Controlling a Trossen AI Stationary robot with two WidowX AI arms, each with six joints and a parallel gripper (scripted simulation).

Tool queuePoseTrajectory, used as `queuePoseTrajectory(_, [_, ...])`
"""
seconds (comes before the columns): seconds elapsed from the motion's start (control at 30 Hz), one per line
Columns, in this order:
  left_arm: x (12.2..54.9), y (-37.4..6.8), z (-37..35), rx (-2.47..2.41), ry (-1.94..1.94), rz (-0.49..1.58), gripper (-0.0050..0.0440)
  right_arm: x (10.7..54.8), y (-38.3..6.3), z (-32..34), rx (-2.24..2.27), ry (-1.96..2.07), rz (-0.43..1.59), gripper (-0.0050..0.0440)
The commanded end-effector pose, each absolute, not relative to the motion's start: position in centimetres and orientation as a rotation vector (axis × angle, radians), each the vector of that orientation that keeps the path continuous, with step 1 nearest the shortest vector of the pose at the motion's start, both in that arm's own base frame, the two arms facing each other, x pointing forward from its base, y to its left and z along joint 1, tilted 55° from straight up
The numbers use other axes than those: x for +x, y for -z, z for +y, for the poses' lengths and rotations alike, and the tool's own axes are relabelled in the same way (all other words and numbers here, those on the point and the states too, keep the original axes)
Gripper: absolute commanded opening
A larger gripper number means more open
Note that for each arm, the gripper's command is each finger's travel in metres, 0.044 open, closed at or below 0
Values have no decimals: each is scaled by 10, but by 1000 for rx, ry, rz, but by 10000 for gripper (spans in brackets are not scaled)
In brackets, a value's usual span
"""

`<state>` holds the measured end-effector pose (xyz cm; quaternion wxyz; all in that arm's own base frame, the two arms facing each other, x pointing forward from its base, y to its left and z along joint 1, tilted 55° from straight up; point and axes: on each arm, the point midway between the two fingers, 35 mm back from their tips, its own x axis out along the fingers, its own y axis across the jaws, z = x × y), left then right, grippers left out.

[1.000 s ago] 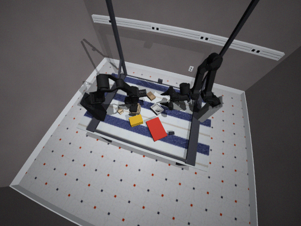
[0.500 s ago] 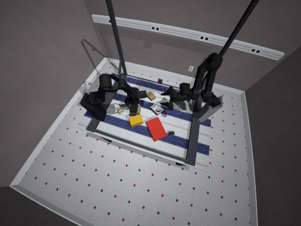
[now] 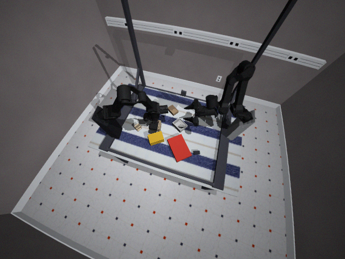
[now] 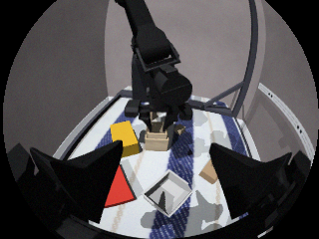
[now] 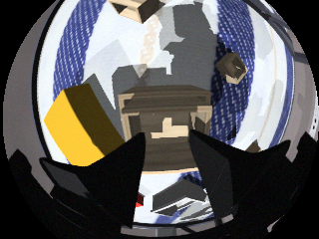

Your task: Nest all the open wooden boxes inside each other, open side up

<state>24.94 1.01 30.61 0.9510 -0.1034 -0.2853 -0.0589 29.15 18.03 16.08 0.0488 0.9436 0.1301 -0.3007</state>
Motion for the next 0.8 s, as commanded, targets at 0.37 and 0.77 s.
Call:
queuePoseTrajectory(0.37, [245,-314,10,-208,123,-606,400,302,-157,183,2885,906,403,258])
queuePoseTrajectory(0.77, [245,-314,10,-208,123,-606,400,311,-153,186,2886,902,404,258])
